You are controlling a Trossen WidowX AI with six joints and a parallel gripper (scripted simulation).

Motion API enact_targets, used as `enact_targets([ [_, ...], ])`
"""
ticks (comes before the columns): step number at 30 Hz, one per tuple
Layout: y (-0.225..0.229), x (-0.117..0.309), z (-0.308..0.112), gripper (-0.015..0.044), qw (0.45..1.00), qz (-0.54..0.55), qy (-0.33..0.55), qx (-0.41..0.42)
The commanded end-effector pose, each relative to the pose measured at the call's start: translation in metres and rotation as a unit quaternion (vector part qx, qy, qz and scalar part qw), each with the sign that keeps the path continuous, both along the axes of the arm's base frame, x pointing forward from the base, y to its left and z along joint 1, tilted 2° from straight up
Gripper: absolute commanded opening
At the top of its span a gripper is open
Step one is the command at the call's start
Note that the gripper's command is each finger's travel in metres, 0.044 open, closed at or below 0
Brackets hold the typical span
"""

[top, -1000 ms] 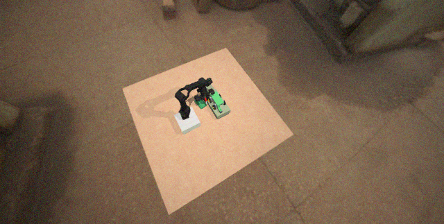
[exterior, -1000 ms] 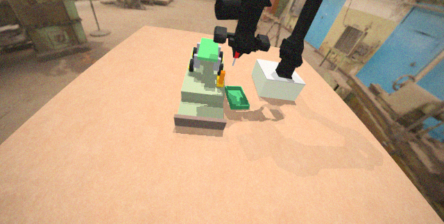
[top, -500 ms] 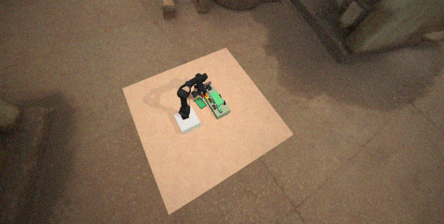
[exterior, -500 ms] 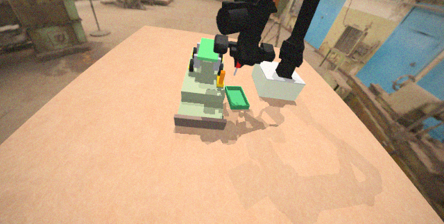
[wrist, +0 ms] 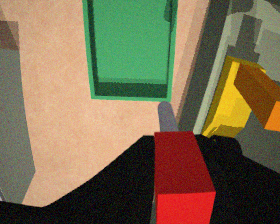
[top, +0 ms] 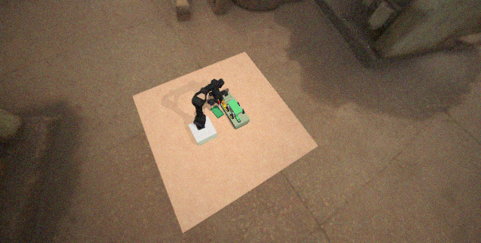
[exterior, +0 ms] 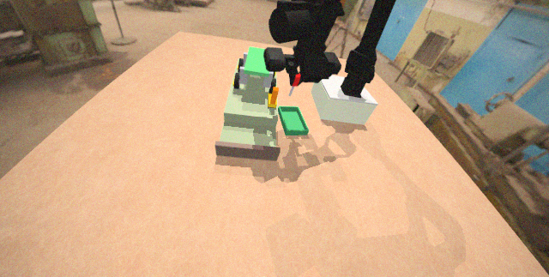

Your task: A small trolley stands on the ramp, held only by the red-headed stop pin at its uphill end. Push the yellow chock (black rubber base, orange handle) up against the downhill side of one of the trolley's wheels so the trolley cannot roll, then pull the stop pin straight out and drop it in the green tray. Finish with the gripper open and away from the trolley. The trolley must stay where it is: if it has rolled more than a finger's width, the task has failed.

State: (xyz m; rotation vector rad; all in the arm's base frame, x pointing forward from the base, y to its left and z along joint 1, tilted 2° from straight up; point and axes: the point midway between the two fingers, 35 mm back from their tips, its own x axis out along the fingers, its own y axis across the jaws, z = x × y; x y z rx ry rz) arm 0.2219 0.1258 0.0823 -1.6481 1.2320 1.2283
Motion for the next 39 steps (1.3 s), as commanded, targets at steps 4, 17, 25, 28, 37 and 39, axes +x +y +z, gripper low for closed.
enact_targets([
  [4,-0.0011,-0.0008,0.0008,0.0000,0.994,0.109,0.020,0.011],
  [17,-0.0035,-0.0015,0.0013,0.0000,0.950,0.308,0.046,0.020],
  [25,-0.0047,-0.0012,0.0012,0.0000,0.914,0.400,0.066,0.025],
  [28,-0.0053,-0.0009,0.0012,0.0000,0.894,0.440,0.075,0.028],
  [37,-0.0069,0.0000,0.0013,0.0000,0.824,0.557,0.097,0.036],
  [39,-0.0073,0.0002,0.0014,0.0000,0.806,0.582,0.100,0.037],
])
